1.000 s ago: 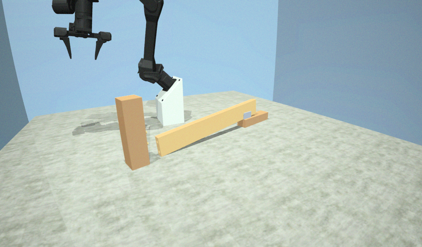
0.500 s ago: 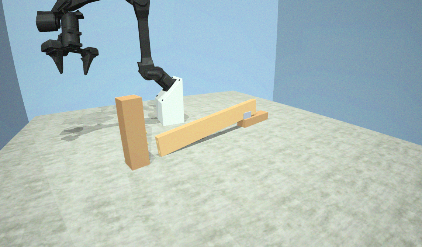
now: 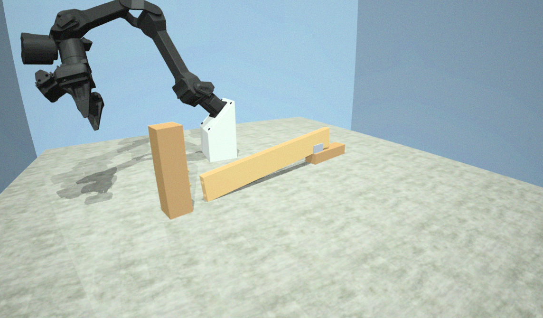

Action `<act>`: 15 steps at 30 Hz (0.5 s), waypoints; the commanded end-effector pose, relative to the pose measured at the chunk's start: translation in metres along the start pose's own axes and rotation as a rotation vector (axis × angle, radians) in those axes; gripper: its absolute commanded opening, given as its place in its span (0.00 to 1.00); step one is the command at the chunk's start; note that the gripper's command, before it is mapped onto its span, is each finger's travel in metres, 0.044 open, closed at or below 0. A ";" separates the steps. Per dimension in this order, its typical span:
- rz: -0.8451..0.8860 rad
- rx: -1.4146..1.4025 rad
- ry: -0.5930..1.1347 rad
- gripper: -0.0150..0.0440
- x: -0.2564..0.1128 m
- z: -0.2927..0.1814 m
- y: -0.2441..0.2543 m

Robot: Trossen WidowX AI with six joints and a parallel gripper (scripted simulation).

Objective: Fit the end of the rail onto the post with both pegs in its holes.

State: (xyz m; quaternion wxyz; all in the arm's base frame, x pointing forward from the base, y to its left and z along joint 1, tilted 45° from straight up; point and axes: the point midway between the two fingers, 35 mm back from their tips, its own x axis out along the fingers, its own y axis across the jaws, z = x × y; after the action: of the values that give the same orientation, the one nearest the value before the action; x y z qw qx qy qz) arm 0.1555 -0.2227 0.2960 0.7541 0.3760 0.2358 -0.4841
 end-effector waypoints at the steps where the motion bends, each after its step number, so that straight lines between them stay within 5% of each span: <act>1: 0.043 -0.190 0.040 1.00 0.023 -0.014 0.034; 15: 0.257 -0.979 0.099 1.00 0.068 -0.143 0.179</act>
State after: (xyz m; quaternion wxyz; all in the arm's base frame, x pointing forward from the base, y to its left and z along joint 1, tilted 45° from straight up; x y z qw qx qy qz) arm 0.3353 -0.1202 0.2319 0.8807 0.0740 0.4076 -0.2296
